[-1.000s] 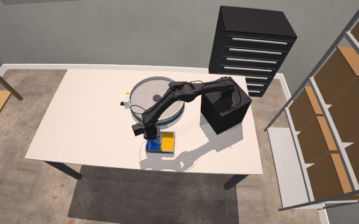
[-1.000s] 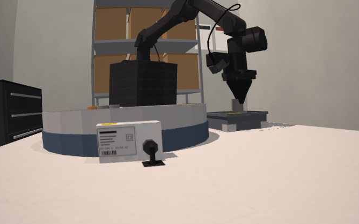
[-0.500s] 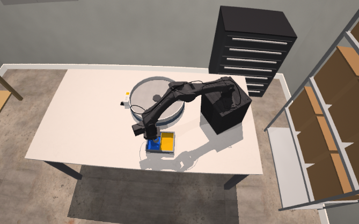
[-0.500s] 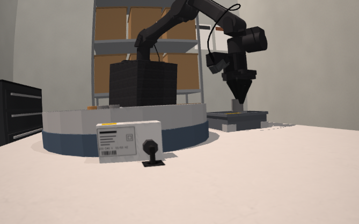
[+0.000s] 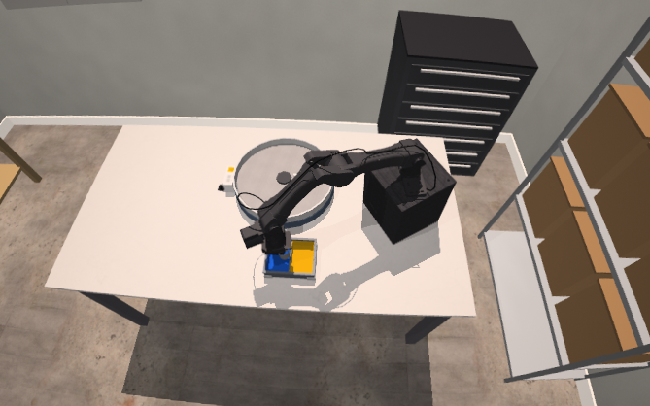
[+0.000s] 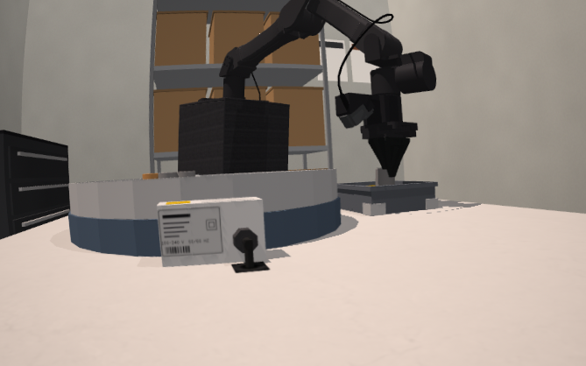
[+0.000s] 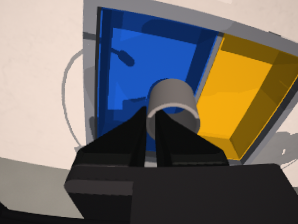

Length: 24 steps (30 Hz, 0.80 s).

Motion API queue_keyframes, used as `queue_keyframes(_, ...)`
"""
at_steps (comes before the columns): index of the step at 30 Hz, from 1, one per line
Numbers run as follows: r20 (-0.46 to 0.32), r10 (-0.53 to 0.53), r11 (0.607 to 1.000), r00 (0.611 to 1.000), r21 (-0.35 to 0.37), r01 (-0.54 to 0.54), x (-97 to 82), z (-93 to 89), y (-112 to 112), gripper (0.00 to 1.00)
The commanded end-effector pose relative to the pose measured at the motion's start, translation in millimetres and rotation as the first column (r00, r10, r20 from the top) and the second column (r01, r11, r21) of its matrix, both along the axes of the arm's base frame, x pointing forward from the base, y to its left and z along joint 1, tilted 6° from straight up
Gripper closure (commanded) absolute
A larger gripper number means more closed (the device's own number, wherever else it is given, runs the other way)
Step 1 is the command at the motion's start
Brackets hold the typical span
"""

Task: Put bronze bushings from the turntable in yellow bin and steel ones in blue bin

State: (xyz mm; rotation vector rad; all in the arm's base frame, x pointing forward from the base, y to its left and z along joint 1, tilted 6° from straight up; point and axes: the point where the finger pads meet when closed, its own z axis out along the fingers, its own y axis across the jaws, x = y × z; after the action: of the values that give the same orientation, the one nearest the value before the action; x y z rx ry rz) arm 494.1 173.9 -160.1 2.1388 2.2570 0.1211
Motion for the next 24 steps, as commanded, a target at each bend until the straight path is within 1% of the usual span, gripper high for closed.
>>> queue_keyframes(1, 0.061, 0.006, 1.0, 0.998, 0.009, -0.007, 16.4, 24.4, 11.1, 1.0)
queue_keyframes(2, 0.045, 0.006, 1.0, 0.999, 0.004, -0.006, 12.2, 8.3, 9.7, 1.0)
queue_keyframes(7, 0.03, 0.002, 1.0, 1.0, 0.0, -0.002, 9.7, -3.4, 7.1, 1.0)
queue_keyframes(14, 0.034, 0.002, 1.0, 0.999, 0.001, -0.002, 11.2, -13.8, 8.0, 1.0)
queue_keyframes(15, 0.041, 0.002, 1.0, 0.999, 0.005, -0.003, 13.7, -8.1, 9.2, 1.0)
queue_keyframes(17, 0.041, 0.002, 1.0, 0.999, 0.005, -0.003, 13.7, -8.1, 9.2, 1.0)
queue_keyframes(18, 0.047, 0.003, 1.0, 0.999, 0.008, -0.003, 15.6, -3.4, 10.2, 1.0)
queue_keyframes(19, 0.035, 0.003, 1.0, 0.999, 0.004, -0.003, 12.1, -12.9, 9.0, 1.0)
queue_keyframes(20, 0.029, 0.003, 1.0, 1.0, 0.002, -0.003, 10.2, -18.4, 8.4, 1.0)
queue_keyframes(23, 0.025, 0.003, 1.0, 1.0, 0.0, -0.003, 9.2, -20.1, 8.2, 1.0)
queue_keyframes(24, 0.029, 0.003, 1.0, 1.0, 0.002, -0.003, 10.4, -17.6, 8.7, 1.0)
